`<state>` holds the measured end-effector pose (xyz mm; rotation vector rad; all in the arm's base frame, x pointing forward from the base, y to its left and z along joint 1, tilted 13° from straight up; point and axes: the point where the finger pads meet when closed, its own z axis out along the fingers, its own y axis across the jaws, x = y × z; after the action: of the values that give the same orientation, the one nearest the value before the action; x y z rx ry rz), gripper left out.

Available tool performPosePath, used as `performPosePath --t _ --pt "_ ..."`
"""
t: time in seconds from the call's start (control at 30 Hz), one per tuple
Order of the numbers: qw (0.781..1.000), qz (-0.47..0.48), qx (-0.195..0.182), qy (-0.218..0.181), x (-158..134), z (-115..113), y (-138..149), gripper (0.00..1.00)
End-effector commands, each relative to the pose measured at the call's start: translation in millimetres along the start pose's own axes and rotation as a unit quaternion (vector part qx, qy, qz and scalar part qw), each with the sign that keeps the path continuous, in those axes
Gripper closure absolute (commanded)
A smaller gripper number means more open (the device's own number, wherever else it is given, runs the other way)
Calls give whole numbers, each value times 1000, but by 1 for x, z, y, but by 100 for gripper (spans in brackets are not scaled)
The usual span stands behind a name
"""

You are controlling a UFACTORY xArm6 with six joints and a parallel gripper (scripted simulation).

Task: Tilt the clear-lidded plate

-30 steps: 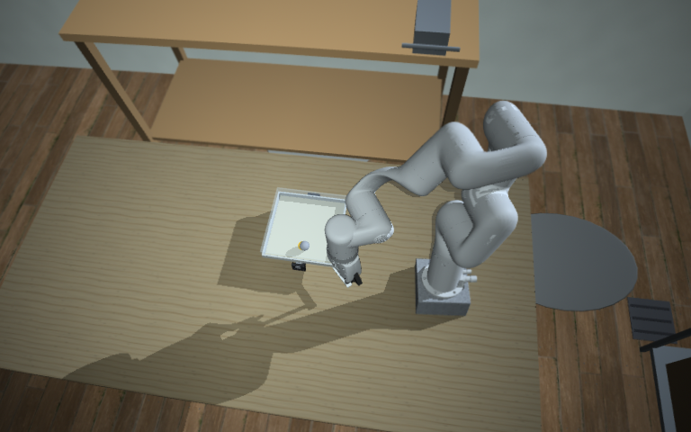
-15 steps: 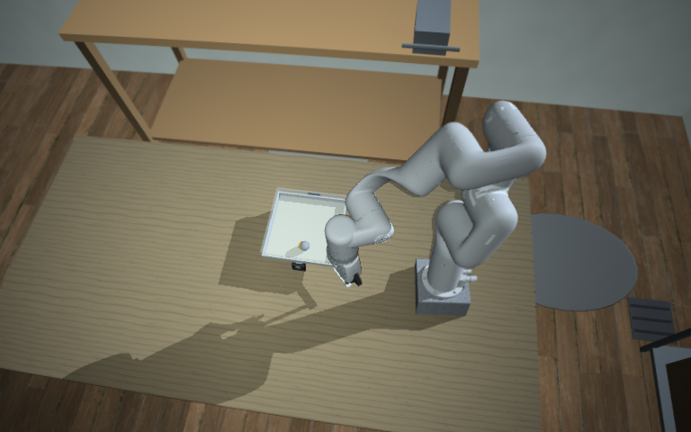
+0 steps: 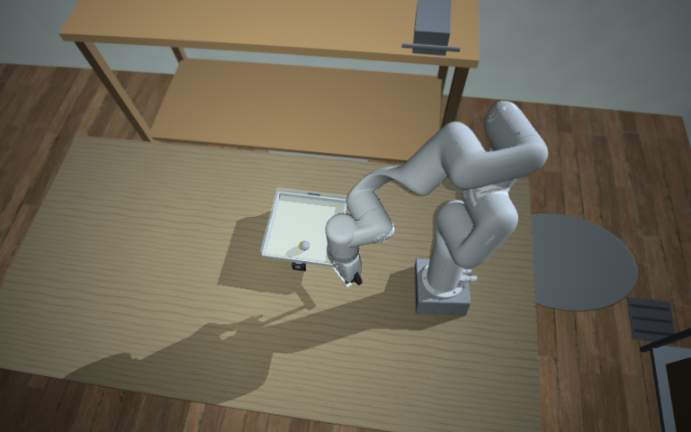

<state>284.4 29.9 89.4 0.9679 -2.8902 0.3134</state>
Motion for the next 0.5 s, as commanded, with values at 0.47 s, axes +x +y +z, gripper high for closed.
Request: performPosePath --t 0.47 --pt "1000 0 1 0 -1 3 1 100"
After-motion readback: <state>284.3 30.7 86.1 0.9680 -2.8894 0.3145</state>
